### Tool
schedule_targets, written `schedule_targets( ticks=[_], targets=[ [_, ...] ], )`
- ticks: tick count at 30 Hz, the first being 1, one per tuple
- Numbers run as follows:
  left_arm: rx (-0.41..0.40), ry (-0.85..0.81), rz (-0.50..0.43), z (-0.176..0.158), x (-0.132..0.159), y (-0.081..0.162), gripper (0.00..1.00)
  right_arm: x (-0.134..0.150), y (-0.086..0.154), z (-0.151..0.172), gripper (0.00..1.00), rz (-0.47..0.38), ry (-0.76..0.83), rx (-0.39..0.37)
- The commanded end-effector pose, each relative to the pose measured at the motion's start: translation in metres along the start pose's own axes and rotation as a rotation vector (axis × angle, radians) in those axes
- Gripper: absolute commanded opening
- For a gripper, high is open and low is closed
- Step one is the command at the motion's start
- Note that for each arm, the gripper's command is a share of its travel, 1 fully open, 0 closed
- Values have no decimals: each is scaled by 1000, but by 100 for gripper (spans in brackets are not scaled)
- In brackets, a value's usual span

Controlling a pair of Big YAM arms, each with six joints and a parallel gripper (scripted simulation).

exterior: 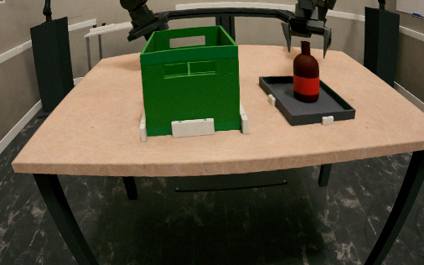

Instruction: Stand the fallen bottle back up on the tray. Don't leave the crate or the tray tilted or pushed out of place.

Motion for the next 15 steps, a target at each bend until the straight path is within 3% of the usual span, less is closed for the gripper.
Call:
schedule_targets(
  ticks=[1,15],
  targets=[
    [9,0,-4,-1,1,8,100,-2,-1,0,100,-3,-3,2],
    [8,0,-8,-3,1,27,100,-2,-1,0,100,-3,-3,2]
  ],
)
Point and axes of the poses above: on each arm, the point where the finger pads meet when closed, its own y axis back along the fingers, its own z axis across the jaws, x = y × z, the point moved 7 cm from there along y, back along the fingers, and after that the axes turned 7 degrees about -y, right-handed, at the moved point
